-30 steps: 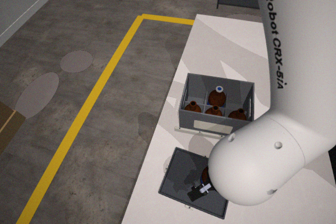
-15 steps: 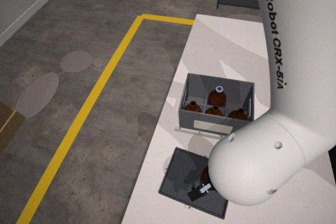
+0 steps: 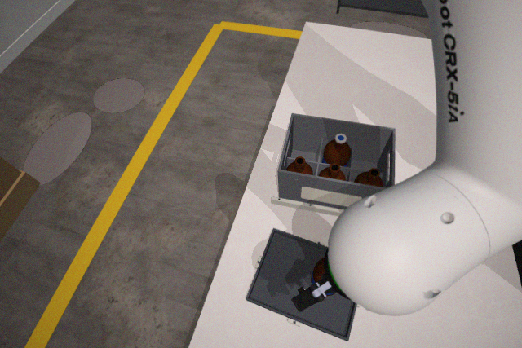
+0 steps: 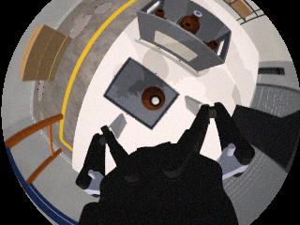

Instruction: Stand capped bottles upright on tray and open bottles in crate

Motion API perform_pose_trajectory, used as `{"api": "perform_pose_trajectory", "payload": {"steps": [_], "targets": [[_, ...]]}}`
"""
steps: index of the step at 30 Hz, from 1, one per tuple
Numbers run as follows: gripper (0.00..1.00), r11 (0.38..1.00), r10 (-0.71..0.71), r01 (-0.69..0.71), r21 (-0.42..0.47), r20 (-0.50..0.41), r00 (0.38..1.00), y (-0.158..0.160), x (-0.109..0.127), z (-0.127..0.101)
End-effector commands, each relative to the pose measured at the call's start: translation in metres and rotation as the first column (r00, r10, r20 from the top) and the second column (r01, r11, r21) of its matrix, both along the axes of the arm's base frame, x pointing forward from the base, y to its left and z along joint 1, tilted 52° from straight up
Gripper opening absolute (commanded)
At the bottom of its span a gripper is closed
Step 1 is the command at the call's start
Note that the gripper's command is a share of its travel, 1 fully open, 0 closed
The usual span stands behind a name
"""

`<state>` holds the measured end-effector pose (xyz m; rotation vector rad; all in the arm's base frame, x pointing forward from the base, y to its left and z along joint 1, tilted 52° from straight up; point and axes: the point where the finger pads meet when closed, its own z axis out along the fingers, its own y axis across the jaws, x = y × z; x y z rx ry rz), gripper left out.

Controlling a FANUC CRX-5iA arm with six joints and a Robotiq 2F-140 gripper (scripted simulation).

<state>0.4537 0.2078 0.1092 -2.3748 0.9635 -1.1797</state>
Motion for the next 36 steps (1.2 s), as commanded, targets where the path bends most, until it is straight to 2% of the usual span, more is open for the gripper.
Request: {"api": "perform_pose_trajectory", "payload": {"steps": [1,5,8,24,25,36], "targets": [[1.00,1.000,-0.004,0.004,-0.004,-0.003,1.000,-0.002,-0.012,0.010],[1.00,1.000,-0.004,0.004,-0.004,-0.003,1.000,-0.003,-0.022,0.018],[1.00,1.000,0.002,-0.002,0.002,0.002,1.000,-0.003,-0.018,0.013],[1.00,1.000,-0.004,0.004,-0.004,-0.003,1.000,-0.004,-0.030,0.025],[0.38,1.000,0.005,-0.005,0.003,-0.003,1.000,-0.007,-0.028,0.025],[0.38,0.994,0.089,-0.089,0.068,-0.005,0.996,-0.039,-0.016,0.038]]}}
